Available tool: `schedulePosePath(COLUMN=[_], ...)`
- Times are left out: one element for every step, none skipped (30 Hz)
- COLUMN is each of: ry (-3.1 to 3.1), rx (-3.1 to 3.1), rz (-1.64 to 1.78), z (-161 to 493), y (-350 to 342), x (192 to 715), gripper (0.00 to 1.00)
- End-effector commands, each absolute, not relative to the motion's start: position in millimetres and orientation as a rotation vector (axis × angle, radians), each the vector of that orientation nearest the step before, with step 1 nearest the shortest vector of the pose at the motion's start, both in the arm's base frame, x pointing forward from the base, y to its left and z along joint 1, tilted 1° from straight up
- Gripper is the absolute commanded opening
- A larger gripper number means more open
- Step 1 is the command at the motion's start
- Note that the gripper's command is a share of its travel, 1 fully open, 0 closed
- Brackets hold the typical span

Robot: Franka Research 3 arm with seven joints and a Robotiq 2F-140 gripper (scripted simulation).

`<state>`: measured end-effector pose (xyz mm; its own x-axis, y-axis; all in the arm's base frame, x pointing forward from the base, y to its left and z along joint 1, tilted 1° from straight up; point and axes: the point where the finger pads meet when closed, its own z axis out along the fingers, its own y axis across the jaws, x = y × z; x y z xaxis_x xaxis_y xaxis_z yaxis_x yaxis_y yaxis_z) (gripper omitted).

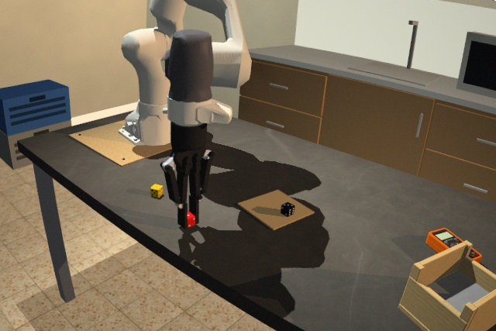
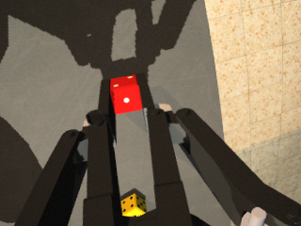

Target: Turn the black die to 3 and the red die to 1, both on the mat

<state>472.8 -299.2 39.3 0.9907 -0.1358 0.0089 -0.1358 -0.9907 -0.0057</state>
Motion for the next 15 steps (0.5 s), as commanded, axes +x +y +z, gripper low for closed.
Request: schedulePosePath(ry=[0.215, 0.215, 0.215, 0.215, 0.215, 0.215, 0.215, 0.215, 0.215, 0.215, 0.215, 0.215, 0.215, 0.215, 0.215], rx=[-3.129, -3.129, -3.129, -3.129, -3.129, -3.129, -3.129, -3.129, -3.129, -3.129, -3.129, -3.129, -3.129, -3.129, -3.129], rz=[-0.013, -0.013, -0.013, -0.013, -0.013, -0.013, -0.013, -0.013, -0.013, -0.013, -0.013, -0.013, -0.013, -0.013, -0.013], z=[54.6, 61.2, 68.4, 76.0, 83.8, 91.5, 99.0, 106.1, 112.5, 118.2, 118.2, 118.2, 122.9, 126.8, 129.6], y=[-299.2, -299.2, -299.2, -299.3, -299.3, -299.4, -299.4, -299.4, -299.5, -299.5, -299.5, -299.5, -299.5, -299.5, -299.5], x=[472.3, 472.2, 472.1, 472.1, 472.0, 471.9, 471.9, 471.8, 471.8, 471.7, 471.7, 471.7, 471.7, 471.6, 471.6], gripper=[0.21, 0.21, 0.21, 0.21, 0.21, 0.21, 0.21, 0.21, 0.21, 0.21, 0.21, 0.21, 0.21, 0.21, 0.21])
